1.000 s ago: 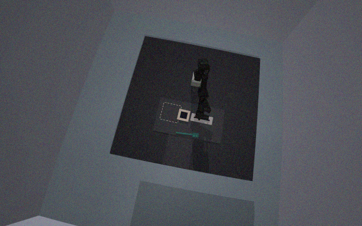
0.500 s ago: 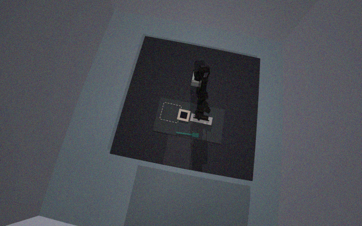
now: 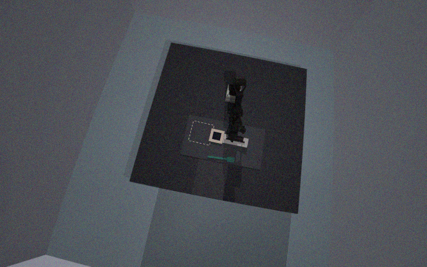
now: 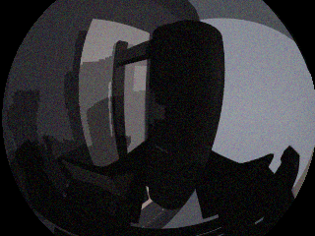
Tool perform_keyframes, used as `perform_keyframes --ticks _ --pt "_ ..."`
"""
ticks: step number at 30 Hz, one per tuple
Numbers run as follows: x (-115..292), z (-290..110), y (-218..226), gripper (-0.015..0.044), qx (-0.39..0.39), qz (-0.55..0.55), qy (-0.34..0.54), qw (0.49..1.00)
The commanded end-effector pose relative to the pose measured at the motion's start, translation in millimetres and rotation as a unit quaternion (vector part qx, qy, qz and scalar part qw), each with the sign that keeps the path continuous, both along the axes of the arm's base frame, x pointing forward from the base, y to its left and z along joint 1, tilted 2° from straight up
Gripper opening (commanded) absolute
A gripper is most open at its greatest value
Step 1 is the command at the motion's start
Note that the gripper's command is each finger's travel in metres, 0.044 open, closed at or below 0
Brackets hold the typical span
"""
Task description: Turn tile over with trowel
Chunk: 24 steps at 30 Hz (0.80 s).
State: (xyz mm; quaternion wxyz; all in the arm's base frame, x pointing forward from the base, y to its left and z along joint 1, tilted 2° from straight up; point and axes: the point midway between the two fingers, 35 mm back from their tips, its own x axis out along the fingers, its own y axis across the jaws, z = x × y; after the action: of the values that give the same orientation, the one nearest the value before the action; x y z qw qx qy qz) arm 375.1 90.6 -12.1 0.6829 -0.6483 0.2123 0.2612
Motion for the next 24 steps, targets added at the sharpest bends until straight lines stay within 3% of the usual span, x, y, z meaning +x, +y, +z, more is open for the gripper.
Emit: perform_keyframes --ticks 1,24 --pt "0.0 0.1 -8.2 0.0000 0.000 -0.001 0.000 1.000" --pt "0.1 7.4 -31.4 0.0000 -0.030 -0.001 -0.003 1.000"
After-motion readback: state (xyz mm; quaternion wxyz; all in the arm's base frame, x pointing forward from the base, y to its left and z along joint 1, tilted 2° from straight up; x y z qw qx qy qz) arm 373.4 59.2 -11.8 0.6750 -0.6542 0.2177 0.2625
